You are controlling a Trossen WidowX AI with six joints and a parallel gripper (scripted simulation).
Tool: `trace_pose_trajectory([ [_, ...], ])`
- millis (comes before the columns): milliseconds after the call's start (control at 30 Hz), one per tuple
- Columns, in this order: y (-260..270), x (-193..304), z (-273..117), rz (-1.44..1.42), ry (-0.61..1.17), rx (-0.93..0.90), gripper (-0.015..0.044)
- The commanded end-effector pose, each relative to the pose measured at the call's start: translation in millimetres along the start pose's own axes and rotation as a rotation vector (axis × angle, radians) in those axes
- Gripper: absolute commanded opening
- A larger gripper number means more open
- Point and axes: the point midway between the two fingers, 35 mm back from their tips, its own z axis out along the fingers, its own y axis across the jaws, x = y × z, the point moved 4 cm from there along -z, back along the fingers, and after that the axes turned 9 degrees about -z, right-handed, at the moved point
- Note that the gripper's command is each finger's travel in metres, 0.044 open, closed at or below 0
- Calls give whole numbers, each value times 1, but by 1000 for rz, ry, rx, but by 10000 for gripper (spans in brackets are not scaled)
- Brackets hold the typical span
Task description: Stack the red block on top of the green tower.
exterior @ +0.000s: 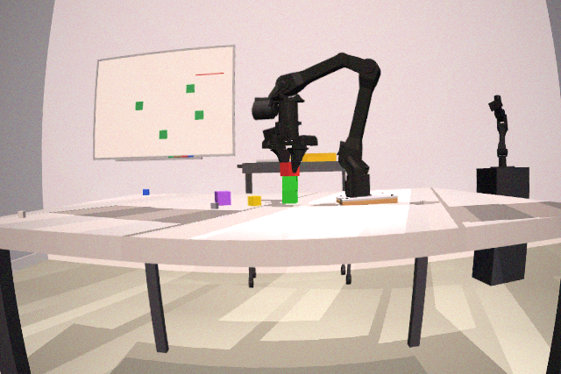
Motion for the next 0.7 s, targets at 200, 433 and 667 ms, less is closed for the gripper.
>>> trace_pose_trajectory([
  [200,0,0,0,0,0,0,210],
  [433,0,0,0,0,0,0,394],
  [667,0,0,0,0,0,0,440],
])
